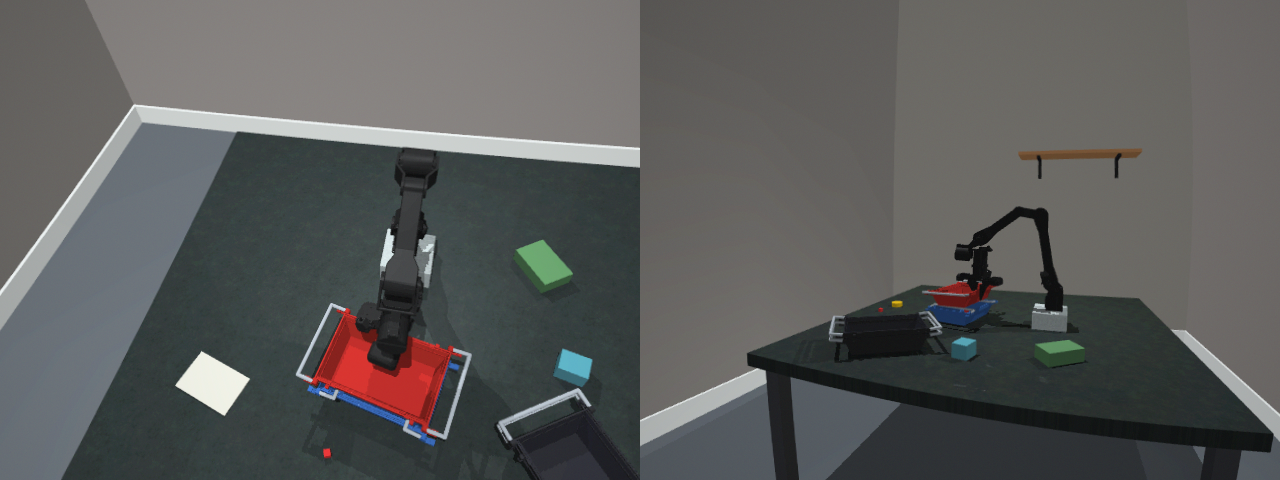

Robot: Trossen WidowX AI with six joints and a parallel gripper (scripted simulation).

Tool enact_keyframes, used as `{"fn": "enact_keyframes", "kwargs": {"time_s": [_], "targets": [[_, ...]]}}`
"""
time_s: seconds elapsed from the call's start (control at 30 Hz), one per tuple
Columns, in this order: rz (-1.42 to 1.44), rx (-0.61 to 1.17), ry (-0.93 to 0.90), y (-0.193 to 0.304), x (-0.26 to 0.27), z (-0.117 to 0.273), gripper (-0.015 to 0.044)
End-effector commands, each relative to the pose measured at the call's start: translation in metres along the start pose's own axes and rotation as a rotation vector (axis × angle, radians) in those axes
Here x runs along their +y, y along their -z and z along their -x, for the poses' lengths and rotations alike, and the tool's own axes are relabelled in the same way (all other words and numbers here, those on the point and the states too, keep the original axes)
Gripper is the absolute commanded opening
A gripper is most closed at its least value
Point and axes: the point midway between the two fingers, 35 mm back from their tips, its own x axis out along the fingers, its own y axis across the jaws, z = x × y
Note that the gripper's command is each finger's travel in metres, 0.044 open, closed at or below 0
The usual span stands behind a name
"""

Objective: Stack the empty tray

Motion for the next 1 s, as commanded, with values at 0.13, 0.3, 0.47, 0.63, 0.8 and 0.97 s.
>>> {"fn": "enact_keyframes", "kwargs": {"time_s": [0.13,0.3,0.47,0.63,0.8,0.97], "targets": [[-0.003,0.0,0.029,-0.0002,-0.006,-0.0051,0.0191],[-0.003,0.0,0.029,-0.0002,-0.006,-0.0051,0.0264],[-0.003,0.0,0.029,-0.0002,-0.006,-0.0051,0.0337],[-0.003,0.0,0.029,-0.0002,-0.006,-0.0051,0.0411],[-0.001,-0.005,0.025,-0.001,-0.0051,-0.0047,0.044],[-0.001,-0.004,0.025,-0.0009,-0.0044,-0.002,0.044]]}}
